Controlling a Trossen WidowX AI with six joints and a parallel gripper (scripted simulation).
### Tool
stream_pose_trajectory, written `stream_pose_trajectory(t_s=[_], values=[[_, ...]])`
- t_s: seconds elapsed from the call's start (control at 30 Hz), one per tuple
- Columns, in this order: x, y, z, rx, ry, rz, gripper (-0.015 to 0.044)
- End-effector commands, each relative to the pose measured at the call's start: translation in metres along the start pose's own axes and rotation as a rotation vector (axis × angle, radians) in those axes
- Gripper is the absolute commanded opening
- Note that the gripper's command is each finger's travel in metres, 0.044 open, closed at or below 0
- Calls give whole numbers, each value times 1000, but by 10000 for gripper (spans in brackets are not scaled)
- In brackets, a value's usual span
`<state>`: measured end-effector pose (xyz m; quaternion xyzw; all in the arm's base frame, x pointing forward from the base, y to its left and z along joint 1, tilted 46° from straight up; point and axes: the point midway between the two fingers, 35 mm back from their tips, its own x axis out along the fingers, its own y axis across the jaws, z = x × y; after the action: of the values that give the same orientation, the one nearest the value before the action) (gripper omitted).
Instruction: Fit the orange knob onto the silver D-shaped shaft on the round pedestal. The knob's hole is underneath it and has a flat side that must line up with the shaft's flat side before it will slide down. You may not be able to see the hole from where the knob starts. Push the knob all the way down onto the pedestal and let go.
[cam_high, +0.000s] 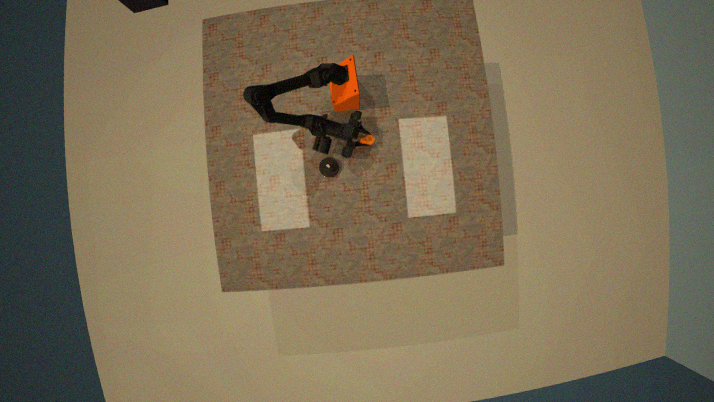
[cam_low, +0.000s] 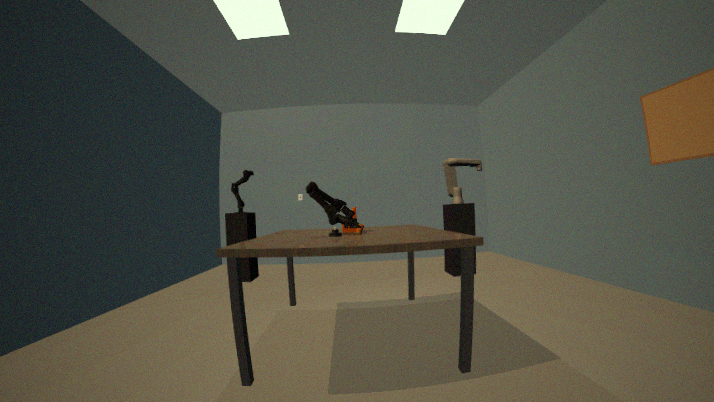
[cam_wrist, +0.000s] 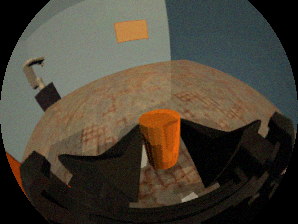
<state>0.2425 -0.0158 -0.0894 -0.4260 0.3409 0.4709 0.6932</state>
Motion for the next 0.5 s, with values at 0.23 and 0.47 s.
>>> stream_pose_trajectory(t_s=[0.23, 0.47], values=[[-3, 0, -3, 2, -60, -1, 231], [-3, 0, -3, 2, -60, -1, 260]])
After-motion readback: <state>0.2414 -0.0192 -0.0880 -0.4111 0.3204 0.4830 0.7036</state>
